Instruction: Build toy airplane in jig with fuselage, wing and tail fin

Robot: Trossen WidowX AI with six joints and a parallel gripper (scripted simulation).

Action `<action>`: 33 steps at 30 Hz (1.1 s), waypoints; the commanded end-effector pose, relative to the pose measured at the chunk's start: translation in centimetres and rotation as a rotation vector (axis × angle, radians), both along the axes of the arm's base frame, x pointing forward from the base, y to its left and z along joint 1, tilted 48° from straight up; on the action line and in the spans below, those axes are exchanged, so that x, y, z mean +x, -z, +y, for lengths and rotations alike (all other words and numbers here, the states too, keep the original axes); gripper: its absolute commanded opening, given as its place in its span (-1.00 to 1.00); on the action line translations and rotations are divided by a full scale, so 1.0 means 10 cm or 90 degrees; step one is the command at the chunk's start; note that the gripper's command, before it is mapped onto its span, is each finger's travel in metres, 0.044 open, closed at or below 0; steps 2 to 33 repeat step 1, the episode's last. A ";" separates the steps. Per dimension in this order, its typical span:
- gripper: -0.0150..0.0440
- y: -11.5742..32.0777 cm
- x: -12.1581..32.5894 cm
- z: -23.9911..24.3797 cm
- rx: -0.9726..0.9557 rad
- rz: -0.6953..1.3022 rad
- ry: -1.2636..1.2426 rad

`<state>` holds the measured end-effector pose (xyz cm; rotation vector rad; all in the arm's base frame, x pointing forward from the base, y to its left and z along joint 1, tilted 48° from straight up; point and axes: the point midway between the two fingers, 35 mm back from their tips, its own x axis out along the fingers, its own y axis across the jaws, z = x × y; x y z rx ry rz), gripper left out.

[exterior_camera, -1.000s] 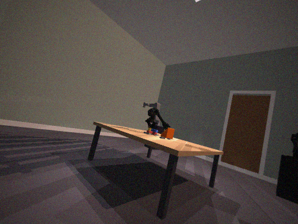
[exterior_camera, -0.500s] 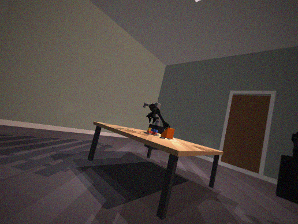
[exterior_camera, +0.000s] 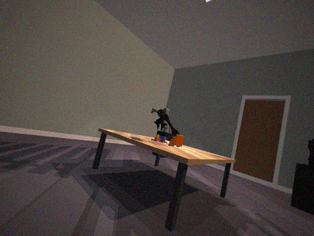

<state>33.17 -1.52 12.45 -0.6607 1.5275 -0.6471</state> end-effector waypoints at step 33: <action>0.39 -0.01 0.00 0.01 0.002 -0.002 0.002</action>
